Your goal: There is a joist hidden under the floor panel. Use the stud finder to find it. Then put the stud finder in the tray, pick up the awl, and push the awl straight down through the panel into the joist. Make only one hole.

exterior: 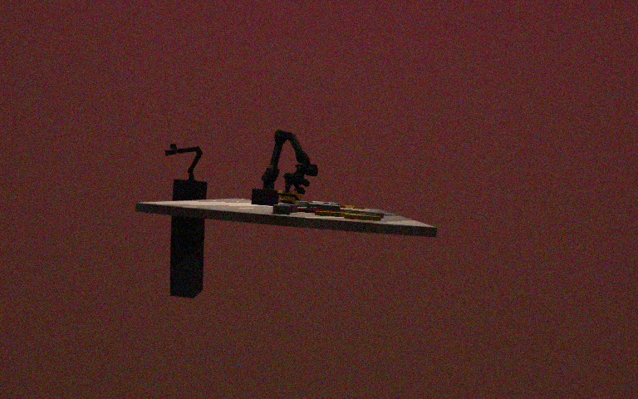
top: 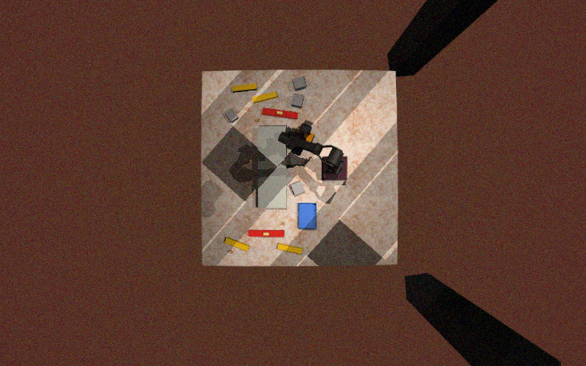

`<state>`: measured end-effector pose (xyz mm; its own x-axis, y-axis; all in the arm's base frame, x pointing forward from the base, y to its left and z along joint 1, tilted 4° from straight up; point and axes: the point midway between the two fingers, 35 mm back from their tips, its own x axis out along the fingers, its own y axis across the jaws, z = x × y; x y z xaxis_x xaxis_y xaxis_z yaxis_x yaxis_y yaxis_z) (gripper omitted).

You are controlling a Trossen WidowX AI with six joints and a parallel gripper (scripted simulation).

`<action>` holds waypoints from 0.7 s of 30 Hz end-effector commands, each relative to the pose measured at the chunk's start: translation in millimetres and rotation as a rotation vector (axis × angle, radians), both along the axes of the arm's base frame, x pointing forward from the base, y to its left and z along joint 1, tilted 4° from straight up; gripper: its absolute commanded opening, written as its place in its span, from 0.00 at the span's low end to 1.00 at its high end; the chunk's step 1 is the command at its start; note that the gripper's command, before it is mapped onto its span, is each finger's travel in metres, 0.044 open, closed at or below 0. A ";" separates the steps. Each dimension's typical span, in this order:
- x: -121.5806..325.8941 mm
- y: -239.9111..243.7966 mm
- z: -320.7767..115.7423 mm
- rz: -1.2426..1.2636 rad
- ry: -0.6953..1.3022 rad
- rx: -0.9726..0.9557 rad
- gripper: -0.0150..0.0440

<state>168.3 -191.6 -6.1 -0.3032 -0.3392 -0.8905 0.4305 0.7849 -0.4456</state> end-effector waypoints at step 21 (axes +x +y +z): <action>0.1 3.6 -3.8 -0.008 0.101 -0.165 0.25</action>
<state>169.2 -188.0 -9.2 -0.3733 -0.4515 -0.8104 0.3940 0.7137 -0.5791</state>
